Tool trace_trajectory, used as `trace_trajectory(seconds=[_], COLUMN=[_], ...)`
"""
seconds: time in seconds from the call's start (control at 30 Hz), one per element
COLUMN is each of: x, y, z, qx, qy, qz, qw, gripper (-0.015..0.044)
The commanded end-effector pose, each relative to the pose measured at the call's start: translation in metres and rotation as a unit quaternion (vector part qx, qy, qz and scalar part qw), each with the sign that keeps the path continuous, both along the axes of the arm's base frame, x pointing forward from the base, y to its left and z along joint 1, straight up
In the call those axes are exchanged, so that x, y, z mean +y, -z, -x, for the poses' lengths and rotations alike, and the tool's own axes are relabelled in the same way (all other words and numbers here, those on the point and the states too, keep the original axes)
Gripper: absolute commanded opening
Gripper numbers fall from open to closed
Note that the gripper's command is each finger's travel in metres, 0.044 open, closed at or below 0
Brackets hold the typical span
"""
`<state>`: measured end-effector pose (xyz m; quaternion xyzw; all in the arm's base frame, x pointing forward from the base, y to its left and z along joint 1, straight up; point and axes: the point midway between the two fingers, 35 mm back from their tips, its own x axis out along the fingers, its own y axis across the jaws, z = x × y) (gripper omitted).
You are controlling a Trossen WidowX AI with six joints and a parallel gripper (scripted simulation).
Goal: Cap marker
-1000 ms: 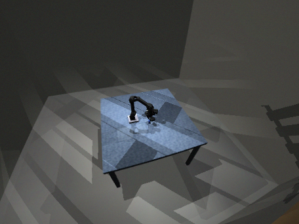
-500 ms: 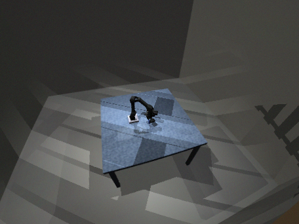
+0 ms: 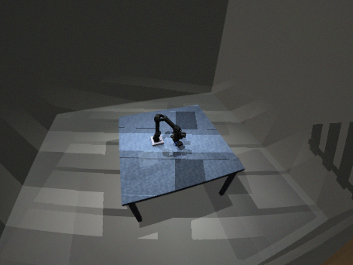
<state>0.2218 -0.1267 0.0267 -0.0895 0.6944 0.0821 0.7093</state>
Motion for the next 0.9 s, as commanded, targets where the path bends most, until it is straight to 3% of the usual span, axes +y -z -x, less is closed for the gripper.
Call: trace_trajectory(seconds=[0.0,0.33,0.43,0.87], x=[-0.001,-0.001,-0.001,-0.001], y=[0.001,0.001,-0.003,-0.038], z=[0.000,0.000,-0.001,-0.001], qx=[0.000,0.000,-0.001,-0.001], qy=[-0.001,-0.001,-0.001,-0.001], qz=[0.002,0.002,0.002,0.002], qw=[1.000,1.000,1.000,1.000], gripper=[0.0136,0.0070,0.0000,0.0000])
